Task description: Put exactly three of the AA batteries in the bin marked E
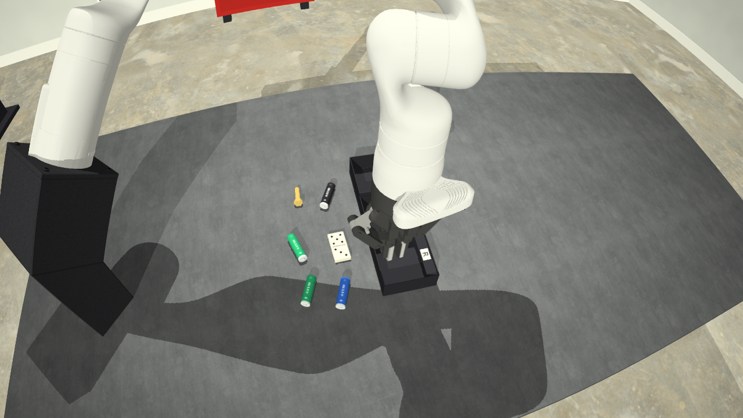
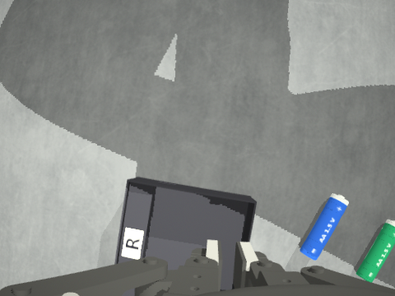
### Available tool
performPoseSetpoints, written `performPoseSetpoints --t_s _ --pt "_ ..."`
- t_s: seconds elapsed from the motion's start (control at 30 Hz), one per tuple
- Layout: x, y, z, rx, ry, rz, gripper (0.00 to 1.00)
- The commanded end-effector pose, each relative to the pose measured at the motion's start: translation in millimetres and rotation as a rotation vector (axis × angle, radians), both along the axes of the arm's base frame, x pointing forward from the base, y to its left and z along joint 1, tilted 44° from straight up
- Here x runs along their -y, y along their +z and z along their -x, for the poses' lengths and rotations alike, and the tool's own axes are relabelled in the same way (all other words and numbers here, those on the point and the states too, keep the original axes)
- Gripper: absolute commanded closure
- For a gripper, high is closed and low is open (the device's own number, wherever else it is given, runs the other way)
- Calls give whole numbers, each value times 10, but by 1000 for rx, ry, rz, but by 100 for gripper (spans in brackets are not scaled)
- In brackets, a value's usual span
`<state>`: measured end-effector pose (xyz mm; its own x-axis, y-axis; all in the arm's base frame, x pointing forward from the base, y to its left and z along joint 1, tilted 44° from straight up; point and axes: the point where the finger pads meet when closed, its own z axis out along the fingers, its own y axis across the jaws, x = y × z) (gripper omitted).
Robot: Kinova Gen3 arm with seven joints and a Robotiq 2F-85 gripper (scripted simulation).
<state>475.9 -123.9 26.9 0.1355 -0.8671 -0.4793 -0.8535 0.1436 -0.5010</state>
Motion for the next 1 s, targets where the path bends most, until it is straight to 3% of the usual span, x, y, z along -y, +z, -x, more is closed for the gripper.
performPoseSetpoints --t_s 0.0,0.1,0.13,0.6,0.67,0.7,0.97 --pt "38 -20 10 84 100 86 91" --pt "38 -20 10 104 132 108 91" --pt "38 -20 10 158 206 165 91" --pt "38 -18 10 432 645 462 91" --pt "38 -18 10 432 645 462 91" --pt "37 -18 10 485 720 519 91" --pt "30 -20 20 644 966 689 91"
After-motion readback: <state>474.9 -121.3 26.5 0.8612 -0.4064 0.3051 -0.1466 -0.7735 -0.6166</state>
